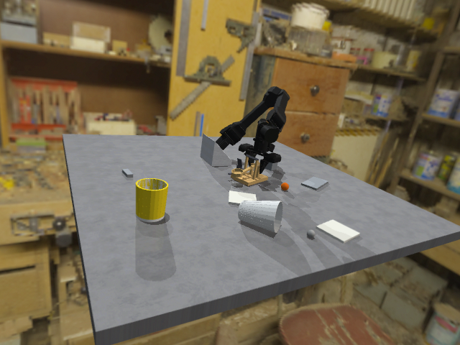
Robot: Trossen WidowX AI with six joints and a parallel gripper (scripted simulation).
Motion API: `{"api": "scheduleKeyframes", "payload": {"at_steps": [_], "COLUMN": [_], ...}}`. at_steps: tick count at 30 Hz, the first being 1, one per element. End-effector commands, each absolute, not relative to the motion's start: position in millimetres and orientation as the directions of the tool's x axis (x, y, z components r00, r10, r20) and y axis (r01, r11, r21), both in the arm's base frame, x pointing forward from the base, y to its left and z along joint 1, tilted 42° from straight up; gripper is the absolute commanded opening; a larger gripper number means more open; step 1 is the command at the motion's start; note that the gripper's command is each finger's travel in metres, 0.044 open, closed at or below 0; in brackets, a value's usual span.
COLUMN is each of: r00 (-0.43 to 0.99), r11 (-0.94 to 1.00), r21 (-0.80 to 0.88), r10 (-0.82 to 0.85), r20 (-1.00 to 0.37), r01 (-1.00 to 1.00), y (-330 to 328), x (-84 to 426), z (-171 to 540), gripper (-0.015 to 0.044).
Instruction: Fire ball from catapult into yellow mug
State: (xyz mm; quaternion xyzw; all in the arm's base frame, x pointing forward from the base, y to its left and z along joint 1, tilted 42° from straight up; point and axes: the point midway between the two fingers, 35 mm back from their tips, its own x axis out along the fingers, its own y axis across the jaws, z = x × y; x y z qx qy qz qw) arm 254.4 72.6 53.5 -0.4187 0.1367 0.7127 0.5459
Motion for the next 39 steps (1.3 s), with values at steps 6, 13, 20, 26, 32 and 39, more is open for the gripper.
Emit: {"api": "scheduleKeyframes", "payload": {"at_steps": [6,13,20,26,32,39], "r00": [-0.053,-0.05,-0.045,-0.045,-0.047,-0.048], "r11": [-0.367,-0.313,-0.142,0.009,0.158,0.282], "r21": [-0.261,-0.21,-0.061,0.067,0.192,0.3], "r10": [0.662,0.655,0.641,0.637,0.642,0.652], "r20": [-0.748,-0.754,-0.767,-0.769,-0.766,-0.757], "r01": [-0.893,-0.926,-0.988,-0.998,-0.969,-0.911], "y": [46,21,-33,-80,-126,-165], "x": [257,268,291,299,298,293], "z": [82,79,39,-1,-45,-92], "gripper": [0.0006,0.0,0.0,0.0,0.0,0.0]}}
